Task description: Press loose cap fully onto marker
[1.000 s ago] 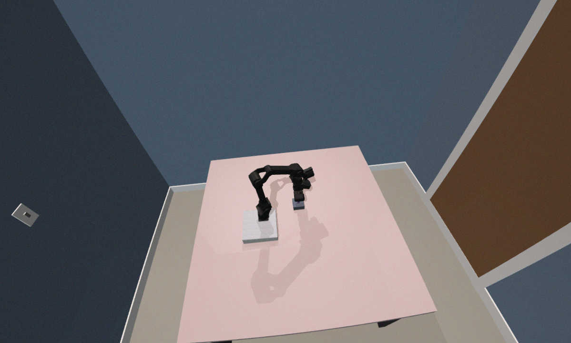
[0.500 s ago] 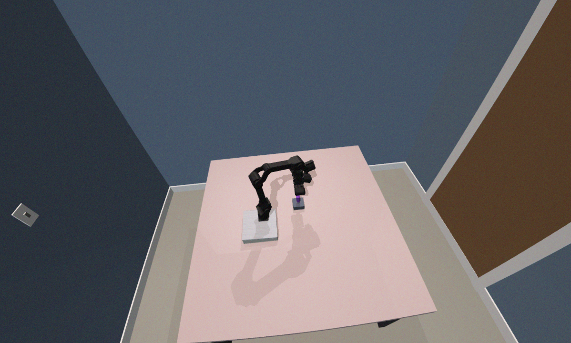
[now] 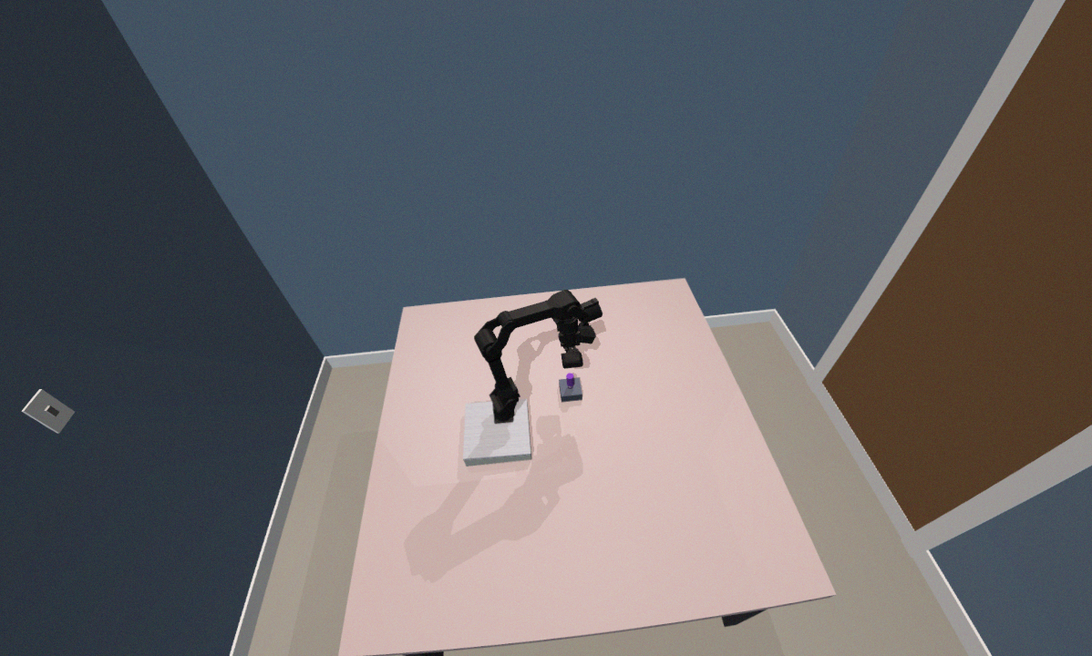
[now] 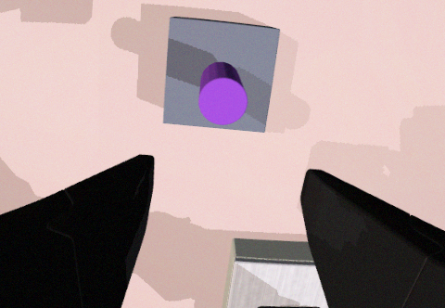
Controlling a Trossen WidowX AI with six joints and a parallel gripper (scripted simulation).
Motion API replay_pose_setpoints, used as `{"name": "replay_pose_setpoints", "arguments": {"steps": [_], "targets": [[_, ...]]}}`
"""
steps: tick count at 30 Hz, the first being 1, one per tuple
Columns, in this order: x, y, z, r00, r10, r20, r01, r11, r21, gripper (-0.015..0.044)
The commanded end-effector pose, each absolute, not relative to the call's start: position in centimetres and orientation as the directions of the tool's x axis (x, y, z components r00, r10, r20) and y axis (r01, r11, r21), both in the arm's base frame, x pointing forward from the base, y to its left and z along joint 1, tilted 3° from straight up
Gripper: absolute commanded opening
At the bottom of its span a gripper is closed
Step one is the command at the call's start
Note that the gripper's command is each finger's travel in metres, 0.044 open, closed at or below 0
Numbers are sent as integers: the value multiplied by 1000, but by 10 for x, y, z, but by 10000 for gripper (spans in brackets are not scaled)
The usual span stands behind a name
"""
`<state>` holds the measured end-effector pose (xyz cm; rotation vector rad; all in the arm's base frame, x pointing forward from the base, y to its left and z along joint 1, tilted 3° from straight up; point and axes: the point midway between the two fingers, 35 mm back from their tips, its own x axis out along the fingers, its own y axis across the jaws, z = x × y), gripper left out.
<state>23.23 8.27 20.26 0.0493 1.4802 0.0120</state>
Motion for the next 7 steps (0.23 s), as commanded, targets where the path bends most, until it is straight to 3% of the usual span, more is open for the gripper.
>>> {"name": "replay_pose_setpoints", "arguments": {"steps": [1,5,7], "targets": [[232,82,203,88,37,-995,21,999,39,315],[232,82,203,88,37,-995,21,999,39,420],[232,82,203,88,37,-995,21,999,39,440]]}}
